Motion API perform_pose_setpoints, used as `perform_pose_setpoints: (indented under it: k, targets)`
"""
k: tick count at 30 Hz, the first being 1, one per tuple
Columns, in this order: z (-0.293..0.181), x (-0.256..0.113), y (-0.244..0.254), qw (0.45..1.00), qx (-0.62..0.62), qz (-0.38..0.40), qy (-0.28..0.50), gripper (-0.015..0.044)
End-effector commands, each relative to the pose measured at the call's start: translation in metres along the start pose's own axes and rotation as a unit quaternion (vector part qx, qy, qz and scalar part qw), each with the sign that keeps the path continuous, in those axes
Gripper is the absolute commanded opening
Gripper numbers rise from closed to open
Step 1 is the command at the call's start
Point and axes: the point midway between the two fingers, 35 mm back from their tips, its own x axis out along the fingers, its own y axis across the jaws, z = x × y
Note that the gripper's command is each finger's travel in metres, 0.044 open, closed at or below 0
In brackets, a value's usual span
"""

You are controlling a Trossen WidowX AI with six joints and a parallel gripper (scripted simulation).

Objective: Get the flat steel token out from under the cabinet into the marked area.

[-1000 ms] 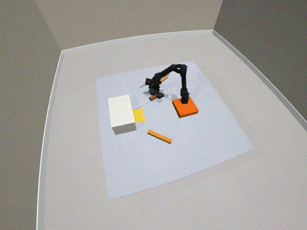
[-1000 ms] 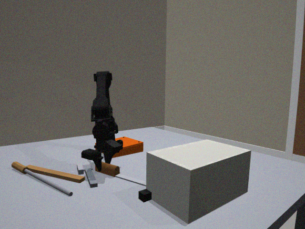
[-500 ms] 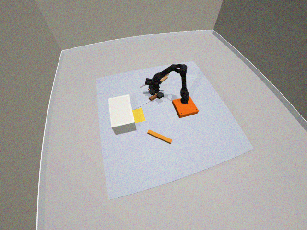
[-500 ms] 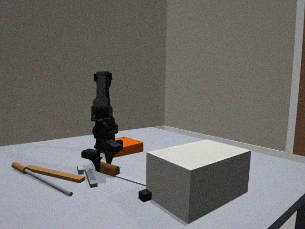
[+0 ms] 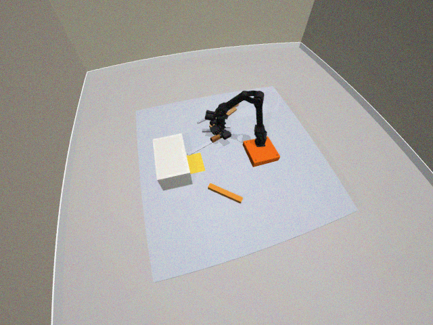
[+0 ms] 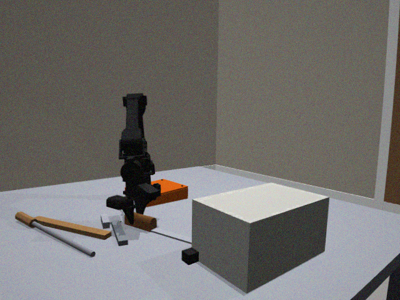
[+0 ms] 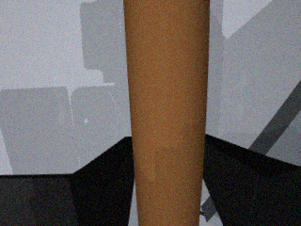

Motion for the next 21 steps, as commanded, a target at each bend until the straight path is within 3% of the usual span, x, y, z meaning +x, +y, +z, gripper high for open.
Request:
perform_pose_setpoints:
  k: [1,4,8,21]
  targets:
    - [0.0002,-0.0001,-0.0005,1.0,0.0,-0.001,0.0,0.0118]
    - [0.0002,-0.0001,-0.0005,1.0,0.0,-0.001,0.0,0.0098]
    - [0.0002,-0.0001,-0.0005,1.0,0.0,-0.001,0.0,0.0]
    - [-0.0051,-0.0015,-0.0012,1.0,-0.001,0.0,0.001,0.0]
